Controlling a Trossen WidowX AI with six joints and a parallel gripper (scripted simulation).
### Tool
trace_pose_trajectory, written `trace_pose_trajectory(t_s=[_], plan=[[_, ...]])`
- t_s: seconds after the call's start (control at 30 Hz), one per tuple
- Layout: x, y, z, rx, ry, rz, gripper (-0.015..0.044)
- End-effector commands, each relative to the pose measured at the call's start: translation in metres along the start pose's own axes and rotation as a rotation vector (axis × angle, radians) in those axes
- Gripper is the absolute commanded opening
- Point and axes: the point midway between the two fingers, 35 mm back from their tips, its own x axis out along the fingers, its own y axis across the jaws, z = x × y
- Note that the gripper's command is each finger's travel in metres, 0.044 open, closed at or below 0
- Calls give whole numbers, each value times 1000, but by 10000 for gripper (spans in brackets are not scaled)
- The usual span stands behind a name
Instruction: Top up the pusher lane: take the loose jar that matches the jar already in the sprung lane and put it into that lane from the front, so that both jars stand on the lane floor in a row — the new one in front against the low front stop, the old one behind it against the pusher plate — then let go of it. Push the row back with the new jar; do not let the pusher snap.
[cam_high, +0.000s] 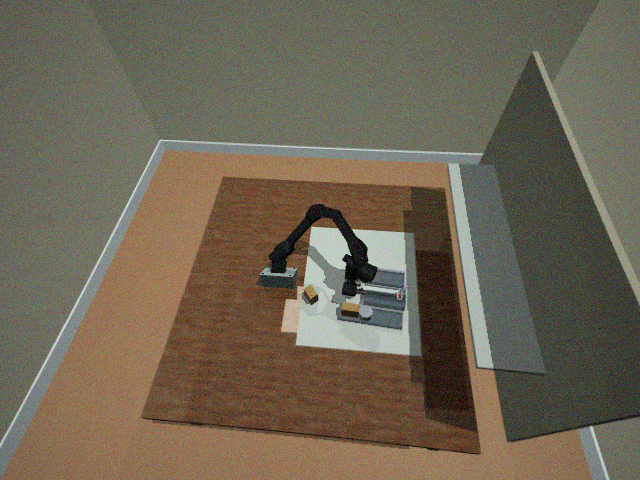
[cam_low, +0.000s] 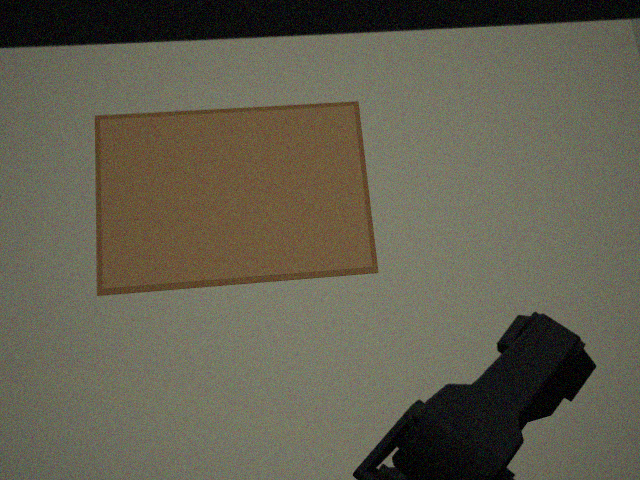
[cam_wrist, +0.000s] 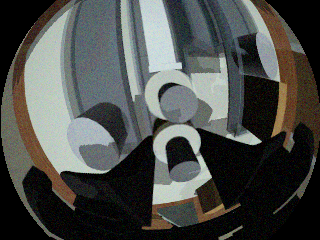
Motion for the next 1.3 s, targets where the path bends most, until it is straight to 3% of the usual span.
trace_pose_trajectory(t_s=[0.0, 1.27], plan=[[2, 3, 4, -8, -15, 10, 0], [9, 4, -1, -8, -14, 10, 0]])
